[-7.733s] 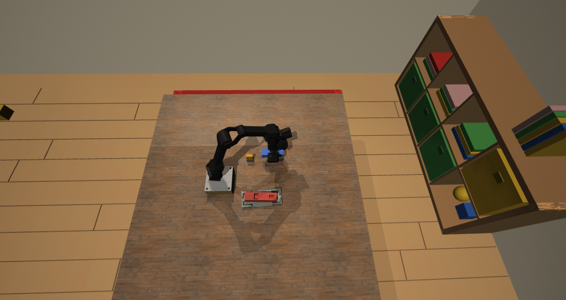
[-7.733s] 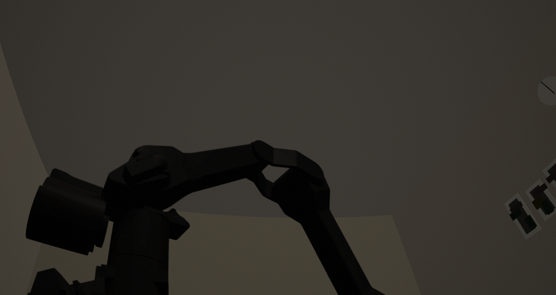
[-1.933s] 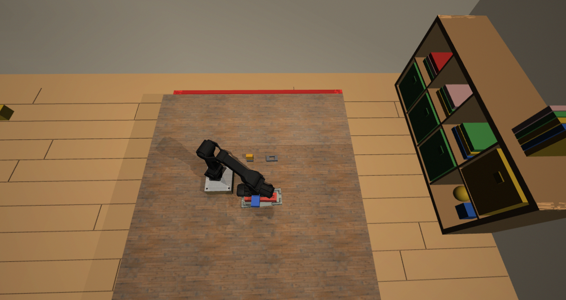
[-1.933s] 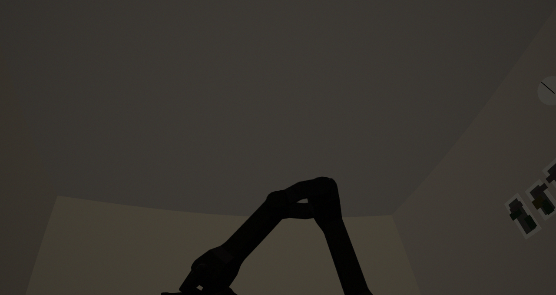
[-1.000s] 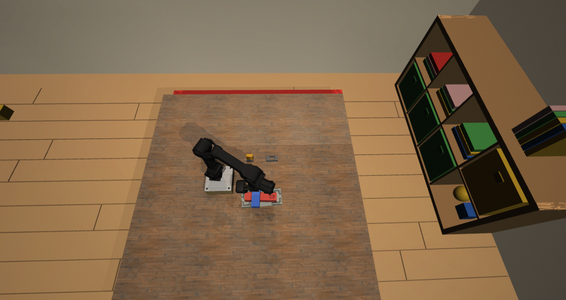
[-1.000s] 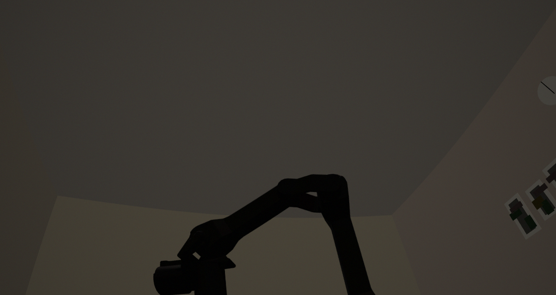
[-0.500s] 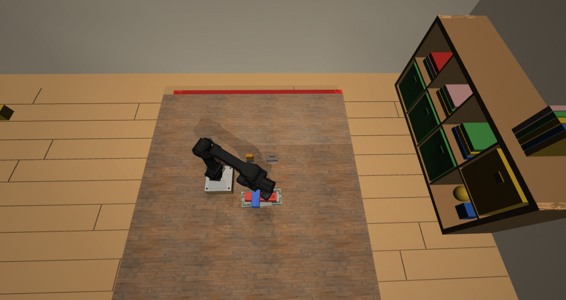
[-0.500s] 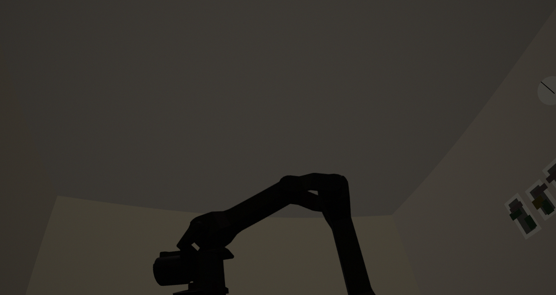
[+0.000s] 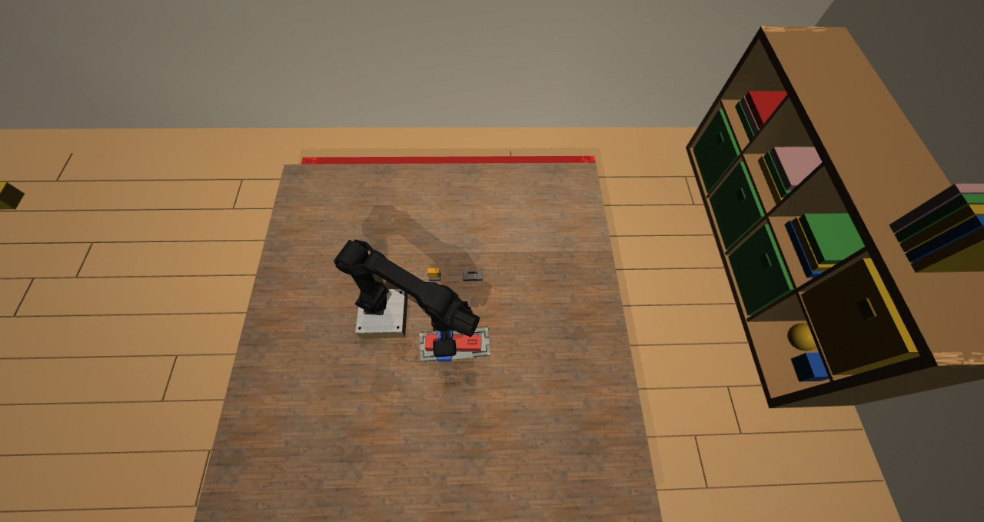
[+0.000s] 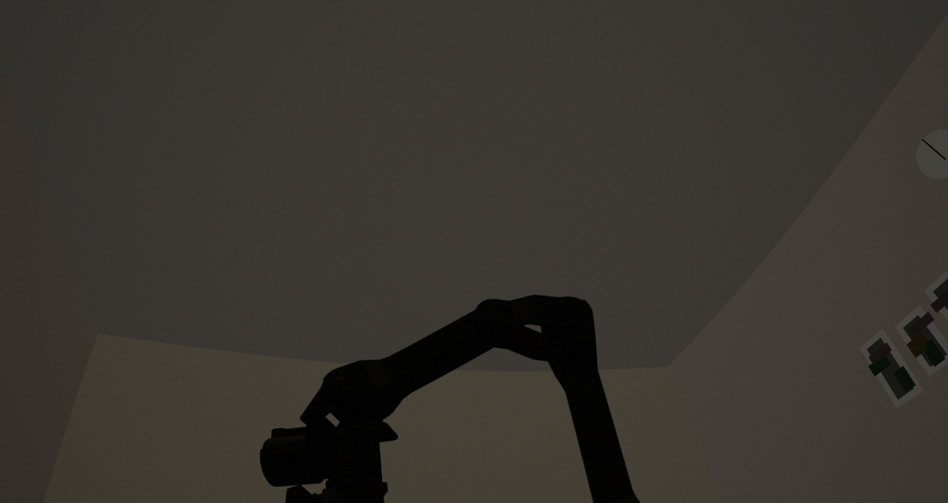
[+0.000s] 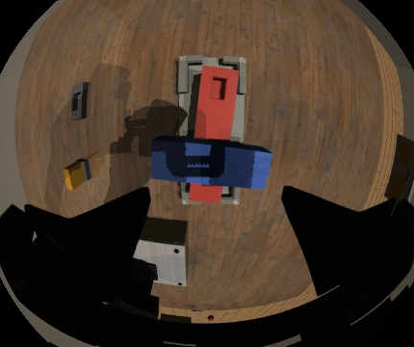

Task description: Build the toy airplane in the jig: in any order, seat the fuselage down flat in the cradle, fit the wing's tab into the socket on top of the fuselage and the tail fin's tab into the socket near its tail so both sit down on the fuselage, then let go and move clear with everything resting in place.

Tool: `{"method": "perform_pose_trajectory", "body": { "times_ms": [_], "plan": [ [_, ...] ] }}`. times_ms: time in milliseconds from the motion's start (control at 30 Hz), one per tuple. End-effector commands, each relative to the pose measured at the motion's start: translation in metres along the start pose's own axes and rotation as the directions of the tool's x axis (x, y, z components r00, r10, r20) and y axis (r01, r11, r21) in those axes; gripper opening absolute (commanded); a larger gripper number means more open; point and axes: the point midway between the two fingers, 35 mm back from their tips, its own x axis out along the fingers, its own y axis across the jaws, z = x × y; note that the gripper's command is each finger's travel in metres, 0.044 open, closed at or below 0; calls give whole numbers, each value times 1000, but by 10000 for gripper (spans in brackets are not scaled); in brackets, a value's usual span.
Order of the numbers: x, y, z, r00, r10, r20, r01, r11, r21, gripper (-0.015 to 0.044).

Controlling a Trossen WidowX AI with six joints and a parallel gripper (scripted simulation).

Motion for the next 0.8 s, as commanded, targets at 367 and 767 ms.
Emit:
{"method": "perform_pose_trajectory", "body": {
  "times_ms": [367, 767],
  "plan": [
    [-1, 55, 14, 1000, -15, -5, 16, 997, 78, 440],
    [2, 201, -1, 1000, 10, -1, -10, 996, 84, 440]
  ]
}}
